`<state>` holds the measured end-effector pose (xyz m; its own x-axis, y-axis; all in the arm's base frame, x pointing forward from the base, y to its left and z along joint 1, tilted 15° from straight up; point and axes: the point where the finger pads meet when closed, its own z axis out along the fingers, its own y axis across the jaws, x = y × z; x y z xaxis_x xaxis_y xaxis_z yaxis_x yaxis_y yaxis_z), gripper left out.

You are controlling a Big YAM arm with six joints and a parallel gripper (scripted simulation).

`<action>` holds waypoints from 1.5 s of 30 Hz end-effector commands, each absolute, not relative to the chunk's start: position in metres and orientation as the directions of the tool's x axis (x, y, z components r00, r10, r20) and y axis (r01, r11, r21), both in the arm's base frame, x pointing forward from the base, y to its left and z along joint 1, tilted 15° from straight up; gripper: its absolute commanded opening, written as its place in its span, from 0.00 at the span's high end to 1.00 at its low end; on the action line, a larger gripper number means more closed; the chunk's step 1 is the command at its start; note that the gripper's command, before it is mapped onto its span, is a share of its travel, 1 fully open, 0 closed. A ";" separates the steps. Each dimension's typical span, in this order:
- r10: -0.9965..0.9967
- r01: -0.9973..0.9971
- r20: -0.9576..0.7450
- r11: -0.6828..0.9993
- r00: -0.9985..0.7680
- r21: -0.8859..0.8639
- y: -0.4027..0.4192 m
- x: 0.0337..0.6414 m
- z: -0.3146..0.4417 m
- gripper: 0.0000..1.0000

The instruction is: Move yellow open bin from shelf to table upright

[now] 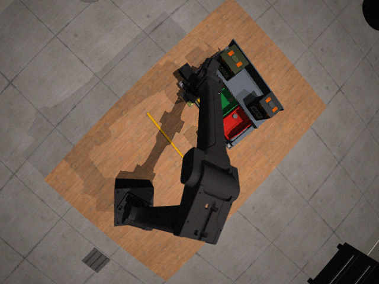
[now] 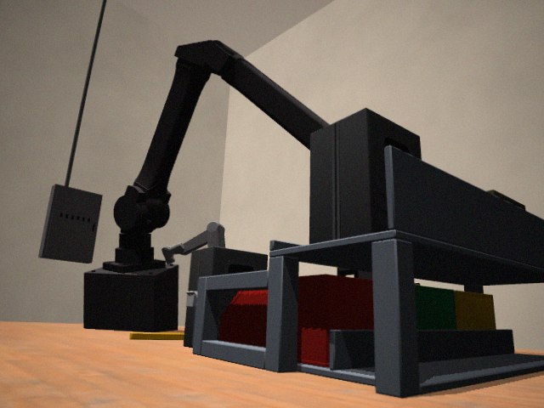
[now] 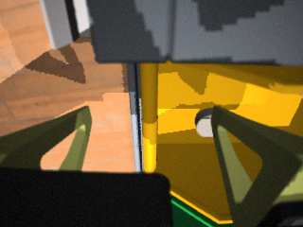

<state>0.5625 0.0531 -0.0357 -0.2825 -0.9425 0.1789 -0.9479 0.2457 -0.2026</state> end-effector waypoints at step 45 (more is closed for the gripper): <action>-0.944 -0.950 0.179 0.242 -0.278 -0.197 0.047 0.562 -0.042 1.00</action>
